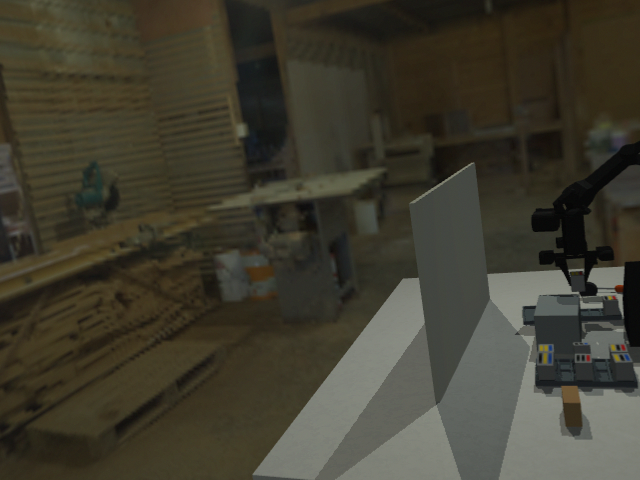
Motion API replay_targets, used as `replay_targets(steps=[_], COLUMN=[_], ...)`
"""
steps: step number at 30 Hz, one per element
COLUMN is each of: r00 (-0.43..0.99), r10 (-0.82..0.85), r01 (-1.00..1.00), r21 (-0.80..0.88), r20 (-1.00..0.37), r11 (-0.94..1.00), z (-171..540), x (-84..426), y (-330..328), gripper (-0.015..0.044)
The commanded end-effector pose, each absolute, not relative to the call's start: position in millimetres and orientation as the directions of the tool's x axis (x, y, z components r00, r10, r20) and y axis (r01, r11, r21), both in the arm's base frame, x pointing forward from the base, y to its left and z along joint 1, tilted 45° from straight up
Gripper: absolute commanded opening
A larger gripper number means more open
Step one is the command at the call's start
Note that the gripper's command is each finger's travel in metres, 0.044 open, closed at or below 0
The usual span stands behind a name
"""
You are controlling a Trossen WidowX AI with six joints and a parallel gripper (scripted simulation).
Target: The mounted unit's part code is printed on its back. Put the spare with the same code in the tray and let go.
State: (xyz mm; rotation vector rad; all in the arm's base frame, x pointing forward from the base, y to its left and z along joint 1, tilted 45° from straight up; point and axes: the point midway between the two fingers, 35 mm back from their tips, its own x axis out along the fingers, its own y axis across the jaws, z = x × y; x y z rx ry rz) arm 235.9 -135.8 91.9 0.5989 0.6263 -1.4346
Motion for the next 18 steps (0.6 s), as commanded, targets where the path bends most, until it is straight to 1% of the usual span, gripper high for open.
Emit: replay_targets(steps=[1,14,18], r00=[0.036,0.036,0.036], r10=[-0.704,-0.704,-0.706], r01=[0.999,0.999,0.999], r21=[0.002,0.006,0.007], r20=[-0.710,-0.709,-0.708], r11=[0.049,0.045,0.044], z=[93,143,150], x=[236,225,223], y=[-135,-92,-87], gripper=[0.0000,0.0000,0.0000])
